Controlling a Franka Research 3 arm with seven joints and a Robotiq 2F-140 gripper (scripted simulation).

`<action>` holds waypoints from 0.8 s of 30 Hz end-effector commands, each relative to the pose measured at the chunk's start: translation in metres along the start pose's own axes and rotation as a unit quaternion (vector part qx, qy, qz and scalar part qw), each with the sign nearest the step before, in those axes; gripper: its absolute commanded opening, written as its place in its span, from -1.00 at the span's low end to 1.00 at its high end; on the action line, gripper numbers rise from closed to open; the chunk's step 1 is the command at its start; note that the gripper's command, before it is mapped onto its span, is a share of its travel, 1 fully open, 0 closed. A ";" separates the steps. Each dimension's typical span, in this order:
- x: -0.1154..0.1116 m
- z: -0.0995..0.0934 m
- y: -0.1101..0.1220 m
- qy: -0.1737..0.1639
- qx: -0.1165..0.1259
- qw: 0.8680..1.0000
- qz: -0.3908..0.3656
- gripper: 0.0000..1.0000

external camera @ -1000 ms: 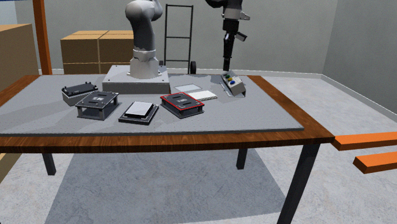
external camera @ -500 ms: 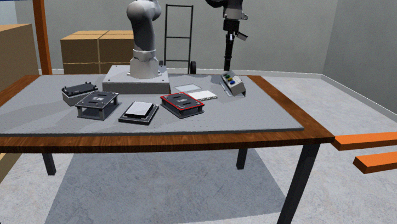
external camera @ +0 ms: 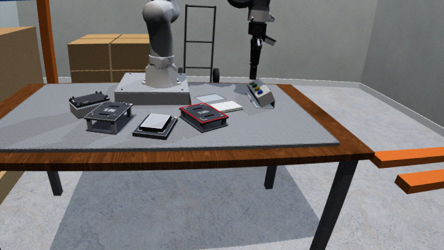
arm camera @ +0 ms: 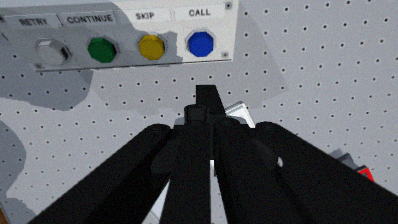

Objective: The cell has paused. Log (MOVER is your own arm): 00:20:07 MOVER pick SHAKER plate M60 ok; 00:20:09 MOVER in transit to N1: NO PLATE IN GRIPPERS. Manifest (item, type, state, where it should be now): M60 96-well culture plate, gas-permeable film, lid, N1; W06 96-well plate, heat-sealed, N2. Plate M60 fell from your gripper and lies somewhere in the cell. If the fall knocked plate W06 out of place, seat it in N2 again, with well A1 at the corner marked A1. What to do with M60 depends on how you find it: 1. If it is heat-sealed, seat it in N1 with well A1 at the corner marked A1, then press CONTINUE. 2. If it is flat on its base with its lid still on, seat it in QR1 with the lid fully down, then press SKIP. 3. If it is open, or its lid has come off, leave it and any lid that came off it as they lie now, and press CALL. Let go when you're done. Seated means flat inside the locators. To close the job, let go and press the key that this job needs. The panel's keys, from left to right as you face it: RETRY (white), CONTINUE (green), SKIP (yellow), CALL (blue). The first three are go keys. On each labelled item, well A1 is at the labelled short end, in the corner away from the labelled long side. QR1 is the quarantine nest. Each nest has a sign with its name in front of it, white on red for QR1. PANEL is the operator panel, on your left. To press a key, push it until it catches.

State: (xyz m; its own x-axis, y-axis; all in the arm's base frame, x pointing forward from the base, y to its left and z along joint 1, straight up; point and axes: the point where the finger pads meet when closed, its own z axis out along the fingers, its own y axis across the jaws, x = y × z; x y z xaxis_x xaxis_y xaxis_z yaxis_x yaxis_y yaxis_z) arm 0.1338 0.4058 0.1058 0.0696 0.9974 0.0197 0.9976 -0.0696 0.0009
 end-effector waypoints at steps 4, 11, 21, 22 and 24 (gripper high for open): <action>0.001 -0.001 0.000 0.016 0.003 1.000 -0.026 -0.80; 0.000 -0.001 0.000 0.026 0.003 0.999 -0.026 -0.80; -0.004 0.000 0.000 0.051 0.003 0.998 -0.026 -0.80; -0.004 0.000 0.000 0.051 0.003 0.998 -0.026 -0.80; -0.005 0.000 0.001 0.054 0.004 0.998 -0.026 -0.80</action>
State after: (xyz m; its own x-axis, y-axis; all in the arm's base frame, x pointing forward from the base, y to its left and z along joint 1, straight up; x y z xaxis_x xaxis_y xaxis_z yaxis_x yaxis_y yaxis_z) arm 0.1328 0.3964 0.1040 0.0366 0.9943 0.1006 0.9993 -0.0362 -0.0066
